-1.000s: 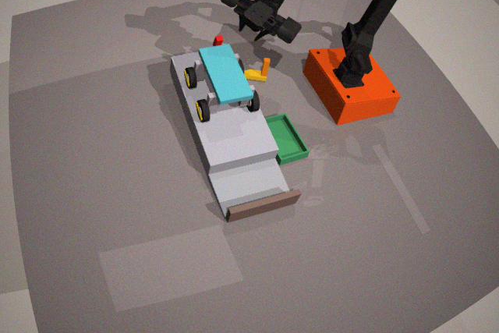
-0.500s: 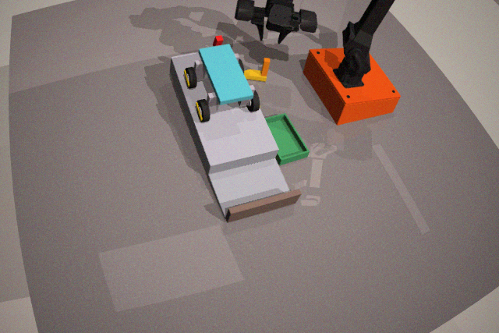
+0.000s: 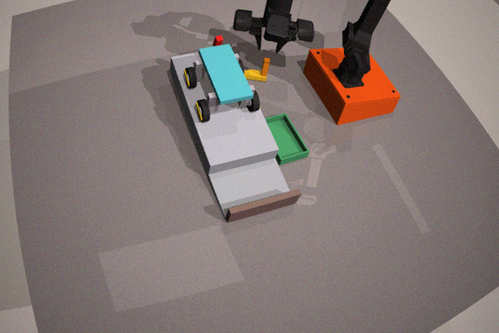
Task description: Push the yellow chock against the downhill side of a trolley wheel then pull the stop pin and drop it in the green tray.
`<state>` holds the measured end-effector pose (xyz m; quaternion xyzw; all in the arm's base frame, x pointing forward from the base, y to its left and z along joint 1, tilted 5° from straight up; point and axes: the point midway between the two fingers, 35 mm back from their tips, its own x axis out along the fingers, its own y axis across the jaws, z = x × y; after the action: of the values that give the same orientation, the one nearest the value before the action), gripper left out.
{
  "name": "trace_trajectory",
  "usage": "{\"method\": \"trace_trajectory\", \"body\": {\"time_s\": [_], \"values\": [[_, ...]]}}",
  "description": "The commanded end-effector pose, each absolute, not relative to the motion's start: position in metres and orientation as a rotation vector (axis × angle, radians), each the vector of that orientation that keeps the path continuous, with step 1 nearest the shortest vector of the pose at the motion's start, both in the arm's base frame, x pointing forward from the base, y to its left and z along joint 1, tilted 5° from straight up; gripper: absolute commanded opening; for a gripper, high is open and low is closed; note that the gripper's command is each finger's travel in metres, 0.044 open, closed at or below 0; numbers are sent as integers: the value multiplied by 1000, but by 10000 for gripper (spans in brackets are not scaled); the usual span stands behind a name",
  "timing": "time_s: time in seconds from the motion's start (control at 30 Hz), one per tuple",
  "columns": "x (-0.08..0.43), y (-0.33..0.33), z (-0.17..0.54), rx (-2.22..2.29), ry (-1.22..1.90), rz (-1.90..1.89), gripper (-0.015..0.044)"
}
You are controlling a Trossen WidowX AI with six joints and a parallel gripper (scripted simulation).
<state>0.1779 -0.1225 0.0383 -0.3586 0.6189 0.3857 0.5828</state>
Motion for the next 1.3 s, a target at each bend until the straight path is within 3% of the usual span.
{"method": "trace_trajectory", "body": {"time_s": [0.0,1.27], "values": [[175,-120,25,-834,1443,911,190],[172,-120,-16,-834,1443,911,190]]}}
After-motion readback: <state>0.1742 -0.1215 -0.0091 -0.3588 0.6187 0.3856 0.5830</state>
